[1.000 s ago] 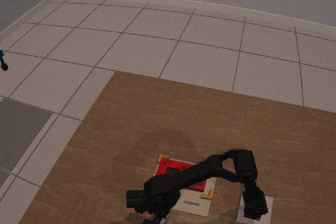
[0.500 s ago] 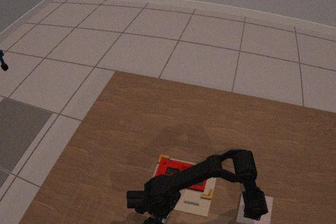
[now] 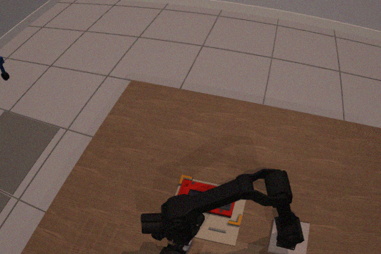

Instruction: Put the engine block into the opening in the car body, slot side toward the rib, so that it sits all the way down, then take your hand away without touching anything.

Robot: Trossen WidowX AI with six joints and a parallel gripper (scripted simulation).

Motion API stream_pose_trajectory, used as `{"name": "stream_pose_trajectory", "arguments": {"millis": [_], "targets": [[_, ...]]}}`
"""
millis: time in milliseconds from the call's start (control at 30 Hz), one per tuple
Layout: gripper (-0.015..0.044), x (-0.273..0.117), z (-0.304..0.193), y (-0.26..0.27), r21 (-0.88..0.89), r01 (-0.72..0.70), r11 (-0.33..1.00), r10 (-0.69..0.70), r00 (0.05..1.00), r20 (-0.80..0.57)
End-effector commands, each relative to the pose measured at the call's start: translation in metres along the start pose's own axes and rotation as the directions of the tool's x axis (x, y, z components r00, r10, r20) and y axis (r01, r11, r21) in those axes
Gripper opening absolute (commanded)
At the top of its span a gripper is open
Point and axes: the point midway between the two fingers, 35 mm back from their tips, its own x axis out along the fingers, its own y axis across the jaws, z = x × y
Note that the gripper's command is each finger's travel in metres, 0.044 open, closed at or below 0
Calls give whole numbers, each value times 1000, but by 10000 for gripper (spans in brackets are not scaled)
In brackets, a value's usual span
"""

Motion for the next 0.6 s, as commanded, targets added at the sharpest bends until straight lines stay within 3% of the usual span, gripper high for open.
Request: {"name": "stream_pose_trajectory", "arguments": {"millis": [0, 567], "targets": [[0, -21, 5, 3, -5, -13, 1000, 13, 1000, 18], [0, -75, 3, 1, -5, -13, 1000, 13, 1000, 18]]}}
